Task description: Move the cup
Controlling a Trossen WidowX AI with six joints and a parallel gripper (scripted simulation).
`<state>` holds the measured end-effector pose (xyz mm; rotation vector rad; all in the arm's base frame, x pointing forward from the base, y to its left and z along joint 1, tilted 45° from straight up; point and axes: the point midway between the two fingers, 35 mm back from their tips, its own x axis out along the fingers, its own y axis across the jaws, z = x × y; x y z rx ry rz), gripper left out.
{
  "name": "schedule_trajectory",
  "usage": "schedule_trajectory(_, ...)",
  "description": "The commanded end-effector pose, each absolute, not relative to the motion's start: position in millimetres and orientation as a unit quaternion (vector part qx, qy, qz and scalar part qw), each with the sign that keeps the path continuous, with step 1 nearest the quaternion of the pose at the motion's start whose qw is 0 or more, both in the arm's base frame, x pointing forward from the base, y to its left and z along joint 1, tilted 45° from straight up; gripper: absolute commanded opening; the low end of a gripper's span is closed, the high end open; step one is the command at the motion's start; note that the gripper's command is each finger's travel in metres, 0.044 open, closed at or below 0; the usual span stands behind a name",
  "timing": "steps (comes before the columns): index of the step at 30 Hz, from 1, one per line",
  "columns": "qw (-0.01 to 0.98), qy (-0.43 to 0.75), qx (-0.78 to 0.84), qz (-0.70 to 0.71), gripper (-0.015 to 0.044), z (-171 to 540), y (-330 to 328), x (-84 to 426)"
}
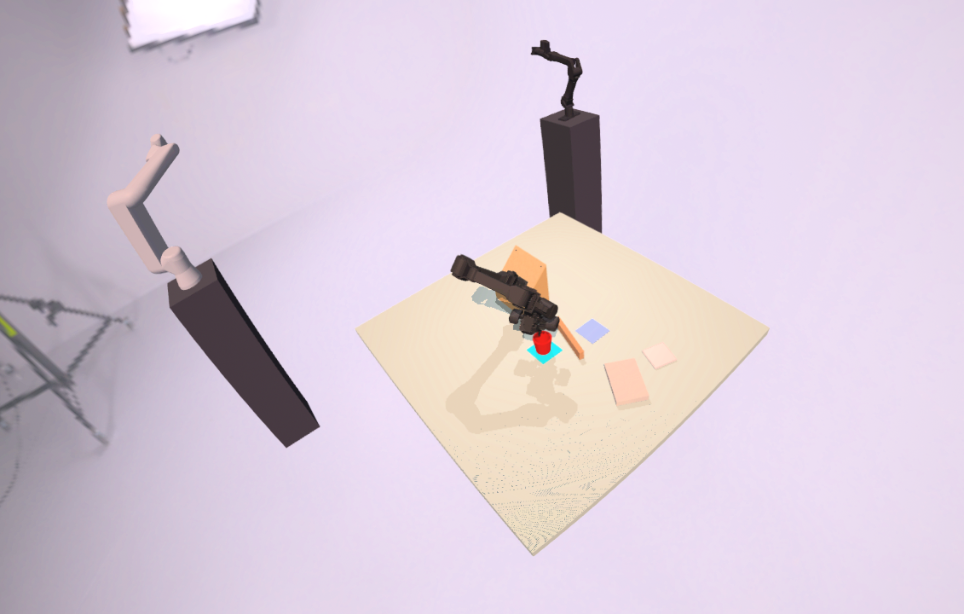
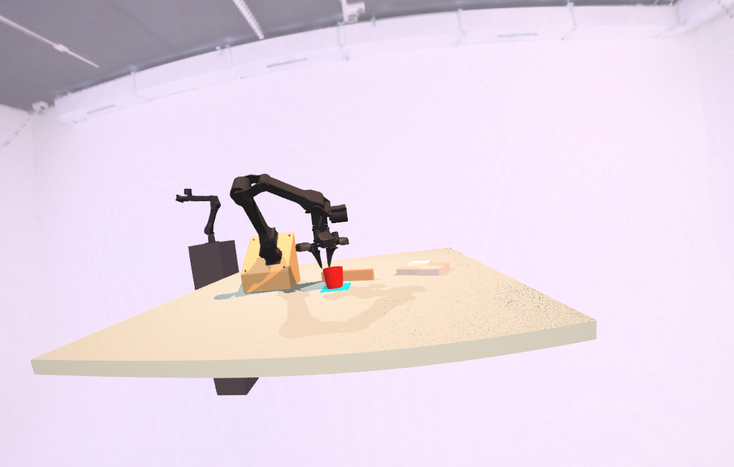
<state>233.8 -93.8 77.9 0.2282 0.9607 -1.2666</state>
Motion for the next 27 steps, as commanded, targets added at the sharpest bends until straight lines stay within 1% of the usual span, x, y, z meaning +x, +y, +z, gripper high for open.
schedule_trajectory(1, 0.696, 0.428, 0.105, -0.567, 0.0128, 82, -90, 235)
schedule_trajectory(8, 0.695, 0.428, 0.104, -0.567, 0.0128, 88, -84, 233)
schedule_trajectory(20, 0.695, 0.43, 0.102, -0.567, 0.044, 89, -82, 234)
schedule_trajectory(27, 0.695, 0.431, 0.104, -0.566, 0.044, 107, -63, 235)
